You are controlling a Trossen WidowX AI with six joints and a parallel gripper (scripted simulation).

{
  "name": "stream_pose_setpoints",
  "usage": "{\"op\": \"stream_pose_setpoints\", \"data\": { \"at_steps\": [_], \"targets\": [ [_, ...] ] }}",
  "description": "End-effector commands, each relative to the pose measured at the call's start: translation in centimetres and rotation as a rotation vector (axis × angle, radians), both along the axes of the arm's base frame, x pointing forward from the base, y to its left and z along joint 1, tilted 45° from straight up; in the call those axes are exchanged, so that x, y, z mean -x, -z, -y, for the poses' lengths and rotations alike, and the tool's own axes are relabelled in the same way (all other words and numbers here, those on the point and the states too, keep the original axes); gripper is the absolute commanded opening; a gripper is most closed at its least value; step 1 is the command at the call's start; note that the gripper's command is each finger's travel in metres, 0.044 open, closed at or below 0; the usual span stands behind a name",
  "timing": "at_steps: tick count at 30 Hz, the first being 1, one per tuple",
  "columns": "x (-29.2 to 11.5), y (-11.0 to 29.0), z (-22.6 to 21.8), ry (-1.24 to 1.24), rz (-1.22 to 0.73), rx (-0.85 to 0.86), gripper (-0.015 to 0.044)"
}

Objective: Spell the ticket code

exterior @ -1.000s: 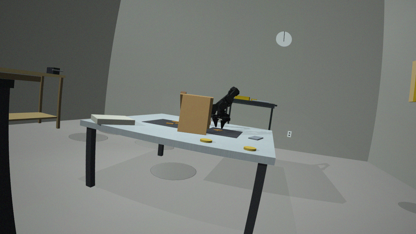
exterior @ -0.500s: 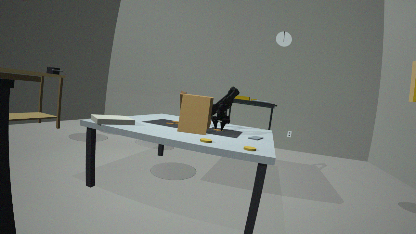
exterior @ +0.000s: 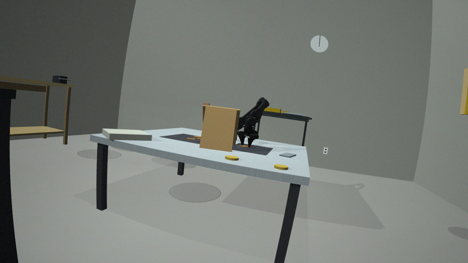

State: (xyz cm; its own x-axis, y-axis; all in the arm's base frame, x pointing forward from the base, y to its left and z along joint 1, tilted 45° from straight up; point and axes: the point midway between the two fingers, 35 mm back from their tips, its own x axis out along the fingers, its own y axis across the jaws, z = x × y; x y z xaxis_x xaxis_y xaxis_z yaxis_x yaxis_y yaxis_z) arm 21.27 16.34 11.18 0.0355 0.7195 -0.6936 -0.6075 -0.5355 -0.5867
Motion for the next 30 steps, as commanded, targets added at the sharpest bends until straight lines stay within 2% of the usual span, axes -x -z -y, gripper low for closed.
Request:
{"op": "stream_pose_setpoints", "data": {
  "at_steps": [1,14,23,30],
  "targets": [
    [-0.02,0.11,0.05,0.004,-0.002,0.006,0.0327],
    [-0.06,0.07,0.00,0.004,-0.002,0.006,0.0240],
    [0.12,-0.44,0.49,0.004,-0.002,0.006,0.0004],
    [0.19,-0.71,0.89,0.004,-0.002,0.006,0.0000]
  ]
}}
